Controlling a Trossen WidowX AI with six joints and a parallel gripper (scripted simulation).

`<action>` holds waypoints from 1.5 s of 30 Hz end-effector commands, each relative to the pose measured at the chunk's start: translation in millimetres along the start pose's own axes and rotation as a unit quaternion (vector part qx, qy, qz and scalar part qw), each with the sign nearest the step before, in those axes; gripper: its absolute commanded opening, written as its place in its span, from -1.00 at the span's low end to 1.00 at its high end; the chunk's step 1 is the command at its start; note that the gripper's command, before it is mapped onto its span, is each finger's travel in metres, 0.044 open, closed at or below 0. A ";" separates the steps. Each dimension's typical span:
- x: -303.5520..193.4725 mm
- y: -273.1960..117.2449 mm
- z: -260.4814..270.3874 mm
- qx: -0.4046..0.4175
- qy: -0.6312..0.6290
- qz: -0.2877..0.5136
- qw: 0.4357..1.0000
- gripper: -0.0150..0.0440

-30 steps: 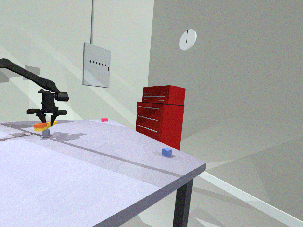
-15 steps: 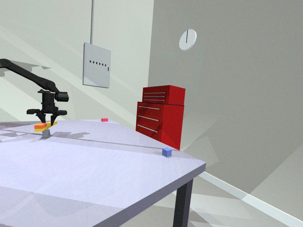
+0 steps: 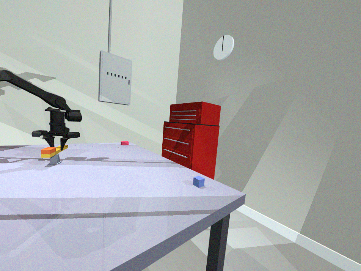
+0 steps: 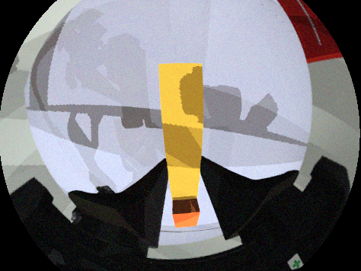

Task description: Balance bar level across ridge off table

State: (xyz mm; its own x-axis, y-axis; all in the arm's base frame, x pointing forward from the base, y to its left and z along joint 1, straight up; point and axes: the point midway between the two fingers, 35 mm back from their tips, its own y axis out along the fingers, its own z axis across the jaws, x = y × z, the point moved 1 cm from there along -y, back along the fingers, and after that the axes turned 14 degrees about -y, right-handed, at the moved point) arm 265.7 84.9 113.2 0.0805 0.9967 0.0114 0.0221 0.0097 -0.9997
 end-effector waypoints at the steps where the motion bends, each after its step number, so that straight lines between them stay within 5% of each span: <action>1: -0.2 0.3 -0.5 -0.002 0.000 0.001 1.000 -0.49; 45: -0.4 3.9 -0.4 -0.002 0.000 0.001 1.000 -0.49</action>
State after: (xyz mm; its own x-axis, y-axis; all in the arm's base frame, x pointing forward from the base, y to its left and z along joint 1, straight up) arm 265.7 84.7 109.5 0.0811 0.9966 0.0114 0.0221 0.0096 -0.9997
